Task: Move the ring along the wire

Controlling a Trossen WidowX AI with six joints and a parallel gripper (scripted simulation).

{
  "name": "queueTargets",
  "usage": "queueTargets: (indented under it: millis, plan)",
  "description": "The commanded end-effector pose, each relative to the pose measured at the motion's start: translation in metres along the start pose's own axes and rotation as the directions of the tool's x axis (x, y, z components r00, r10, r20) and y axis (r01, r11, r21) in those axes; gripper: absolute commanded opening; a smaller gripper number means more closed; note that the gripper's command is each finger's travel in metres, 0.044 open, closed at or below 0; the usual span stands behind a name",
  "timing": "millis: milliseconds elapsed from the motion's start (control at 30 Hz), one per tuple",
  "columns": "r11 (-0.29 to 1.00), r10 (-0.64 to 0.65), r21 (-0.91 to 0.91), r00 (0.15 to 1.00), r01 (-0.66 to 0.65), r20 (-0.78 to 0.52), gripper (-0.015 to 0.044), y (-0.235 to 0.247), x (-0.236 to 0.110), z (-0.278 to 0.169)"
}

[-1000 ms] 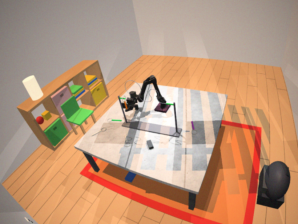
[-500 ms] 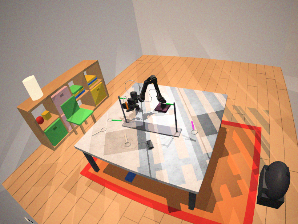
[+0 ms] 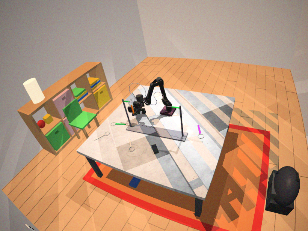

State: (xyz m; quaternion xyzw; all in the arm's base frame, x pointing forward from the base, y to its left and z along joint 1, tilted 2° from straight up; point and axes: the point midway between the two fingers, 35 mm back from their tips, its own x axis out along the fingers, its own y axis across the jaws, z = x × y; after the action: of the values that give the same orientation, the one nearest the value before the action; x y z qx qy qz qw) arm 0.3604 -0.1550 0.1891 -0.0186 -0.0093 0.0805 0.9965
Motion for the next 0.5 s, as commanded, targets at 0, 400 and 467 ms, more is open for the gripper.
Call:
queueTargets:
  millis: [0,400,467]
  plan:
    - [1.000,0.000,0.009,1.000,0.000,0.008,-0.0150,0.007,0.000,0.004]
    - [0.994,0.001,0.109,1.000,-0.002,0.009,-0.0150,0.031,0.000,0.004]
    - [0.991,0.002,0.136,1.000,-0.003,0.010,-0.0150,0.037,0.000,0.004]
